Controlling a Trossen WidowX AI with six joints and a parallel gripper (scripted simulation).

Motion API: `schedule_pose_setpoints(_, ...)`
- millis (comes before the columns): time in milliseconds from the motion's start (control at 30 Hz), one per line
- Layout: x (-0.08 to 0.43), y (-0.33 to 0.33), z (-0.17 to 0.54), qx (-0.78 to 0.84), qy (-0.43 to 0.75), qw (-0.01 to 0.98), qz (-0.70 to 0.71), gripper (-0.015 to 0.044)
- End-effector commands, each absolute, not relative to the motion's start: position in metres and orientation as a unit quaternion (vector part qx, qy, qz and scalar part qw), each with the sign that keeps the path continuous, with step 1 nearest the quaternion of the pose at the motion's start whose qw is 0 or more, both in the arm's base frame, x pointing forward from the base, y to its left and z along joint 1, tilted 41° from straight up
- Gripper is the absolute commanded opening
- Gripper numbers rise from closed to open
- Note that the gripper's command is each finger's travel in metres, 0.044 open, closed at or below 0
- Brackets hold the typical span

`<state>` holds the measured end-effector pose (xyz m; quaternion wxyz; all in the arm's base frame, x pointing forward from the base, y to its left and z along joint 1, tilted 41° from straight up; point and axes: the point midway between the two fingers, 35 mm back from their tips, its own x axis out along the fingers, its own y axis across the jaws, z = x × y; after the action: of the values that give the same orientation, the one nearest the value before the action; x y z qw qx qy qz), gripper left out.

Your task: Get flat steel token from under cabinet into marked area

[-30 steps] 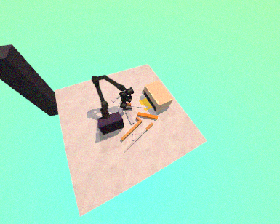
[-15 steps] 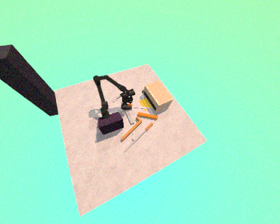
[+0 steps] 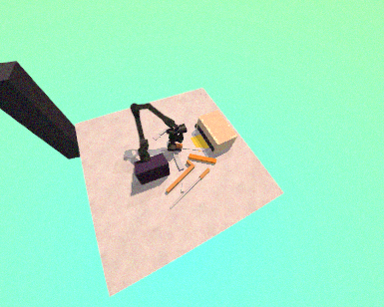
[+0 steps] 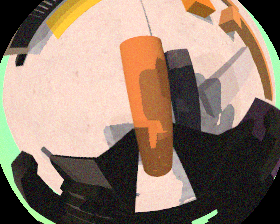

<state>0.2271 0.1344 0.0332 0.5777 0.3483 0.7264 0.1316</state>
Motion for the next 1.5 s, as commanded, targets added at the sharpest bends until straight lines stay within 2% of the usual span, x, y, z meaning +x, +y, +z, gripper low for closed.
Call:
schedule_pose_setpoints(0,0.231,0.129,0.029,0.349,0.726,0.579,0.127,0.0)
schedule_pose_setpoints(1467,0.248,0.095,-0.002,0.349,0.725,0.58,0.126,0.0)
